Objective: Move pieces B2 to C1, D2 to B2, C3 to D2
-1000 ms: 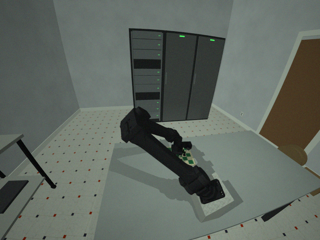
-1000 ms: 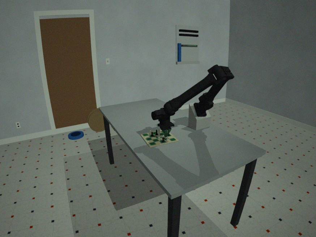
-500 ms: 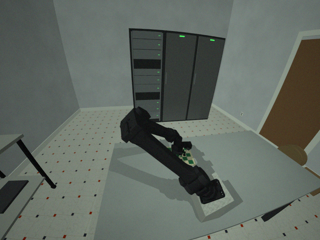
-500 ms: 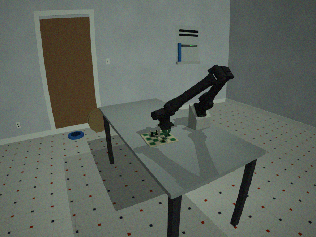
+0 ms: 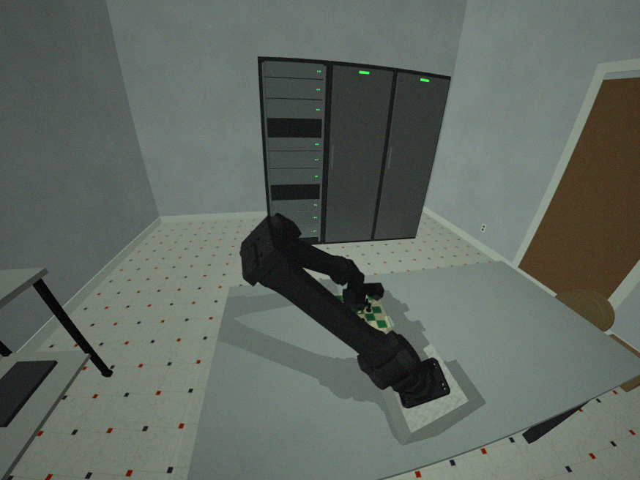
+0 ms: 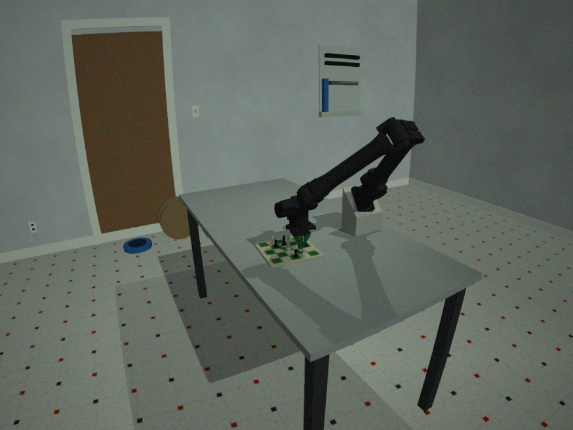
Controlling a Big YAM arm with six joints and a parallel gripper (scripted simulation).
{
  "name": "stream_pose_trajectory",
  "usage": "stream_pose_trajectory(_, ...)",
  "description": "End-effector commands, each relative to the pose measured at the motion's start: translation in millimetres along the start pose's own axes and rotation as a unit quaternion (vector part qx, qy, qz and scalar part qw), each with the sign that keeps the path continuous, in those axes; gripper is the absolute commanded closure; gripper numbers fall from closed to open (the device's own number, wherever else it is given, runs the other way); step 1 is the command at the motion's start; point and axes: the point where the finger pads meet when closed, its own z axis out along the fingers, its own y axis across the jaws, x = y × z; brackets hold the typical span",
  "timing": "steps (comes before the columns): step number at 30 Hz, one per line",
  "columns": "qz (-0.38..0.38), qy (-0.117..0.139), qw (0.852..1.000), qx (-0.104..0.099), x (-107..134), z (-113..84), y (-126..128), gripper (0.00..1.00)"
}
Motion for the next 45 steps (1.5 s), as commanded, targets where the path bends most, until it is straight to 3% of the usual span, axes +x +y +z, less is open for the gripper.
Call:
stream_pose_trajectory(1,-0.002,-0.001,1.000,0.002,1.5,6.8,0.3,1.00)
stream_pose_trajectory(42,-0.001,-0.001,1.000,0.003,1.3,7.4,-0.3,1.00)
stream_pose_trajectory(43,-0.001,-0.001,1.000,0.003,1.3,7.4,-0.3,0.94)
stream_pose_trajectory(45,-0.001,-0.001,1.000,0.003,1.3,7.4,-0.3,0.94)
